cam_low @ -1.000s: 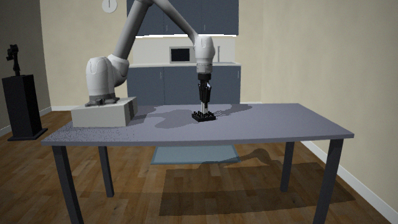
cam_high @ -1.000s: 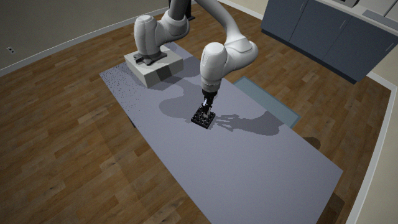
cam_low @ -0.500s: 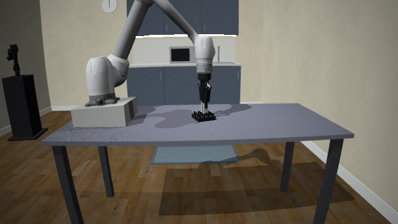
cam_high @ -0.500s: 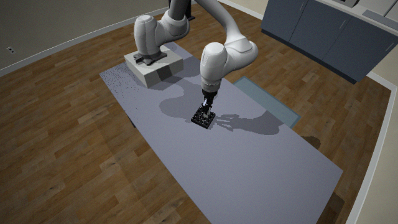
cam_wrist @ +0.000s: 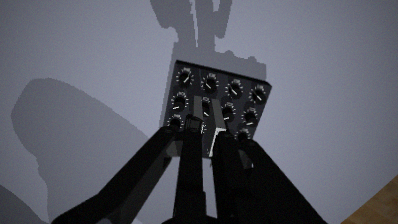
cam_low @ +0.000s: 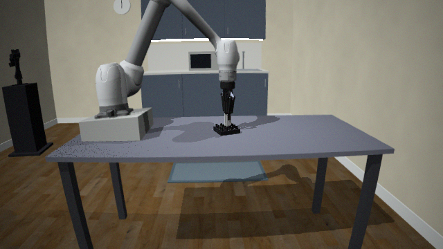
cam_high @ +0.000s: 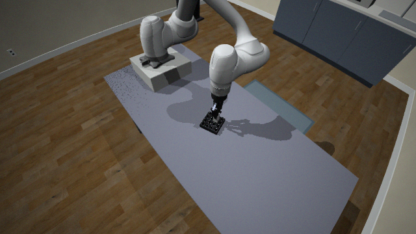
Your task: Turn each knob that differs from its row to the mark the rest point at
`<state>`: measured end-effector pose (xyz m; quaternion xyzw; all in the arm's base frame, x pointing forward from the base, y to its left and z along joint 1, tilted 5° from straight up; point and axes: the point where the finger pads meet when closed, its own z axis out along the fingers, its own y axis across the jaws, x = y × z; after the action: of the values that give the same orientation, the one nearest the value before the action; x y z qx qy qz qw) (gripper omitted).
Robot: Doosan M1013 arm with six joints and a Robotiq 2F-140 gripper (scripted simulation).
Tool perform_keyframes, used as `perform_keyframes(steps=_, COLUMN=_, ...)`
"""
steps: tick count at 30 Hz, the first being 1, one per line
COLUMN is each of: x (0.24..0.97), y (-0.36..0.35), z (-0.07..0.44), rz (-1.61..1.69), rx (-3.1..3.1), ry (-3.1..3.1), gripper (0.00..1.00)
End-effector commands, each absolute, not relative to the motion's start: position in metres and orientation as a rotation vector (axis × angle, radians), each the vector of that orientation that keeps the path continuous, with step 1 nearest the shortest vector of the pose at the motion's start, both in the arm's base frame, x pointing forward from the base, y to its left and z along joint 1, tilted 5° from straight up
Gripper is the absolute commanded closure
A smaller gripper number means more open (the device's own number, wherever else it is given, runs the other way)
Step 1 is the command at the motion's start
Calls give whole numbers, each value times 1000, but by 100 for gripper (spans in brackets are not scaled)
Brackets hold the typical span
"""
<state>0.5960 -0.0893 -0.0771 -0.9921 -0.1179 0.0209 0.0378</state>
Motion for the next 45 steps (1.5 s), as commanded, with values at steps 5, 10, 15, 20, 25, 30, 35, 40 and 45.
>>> perform_keyframes(steps=5, x=596, y=-89, z=-77, rz=64, rx=-3044, ry=-362, gripper=95)
perform_keyframes(steps=10, x=596, y=-89, z=-77, rz=64, rx=-3044, ry=-362, gripper=95)
perform_keyframes(steps=15, x=596, y=-89, z=-77, rz=64, rx=-3044, ry=-362, gripper=95)
perform_keyframes(steps=20, x=596, y=-89, z=-77, rz=64, rx=-3044, ry=-362, gripper=95)
perform_keyframes(steps=25, x=596, y=-89, z=-77, rz=64, rx=-3044, ry=-362, gripper=95)
perform_keyframes(steps=30, x=596, y=-89, z=-77, rz=64, rx=-3044, ry=-359, gripper=95)
perform_keyframes(steps=35, x=596, y=-89, z=-77, rz=65, rx=-3046, ry=-343, gripper=95)
perform_keyframes(steps=40, x=596, y=-89, z=-77, rz=66, rx=-3051, ry=-307, gripper=95)
perform_keyframes(steps=45, x=596, y=-89, z=-77, rz=67, rx=-3054, ry=-274, gripper=95)
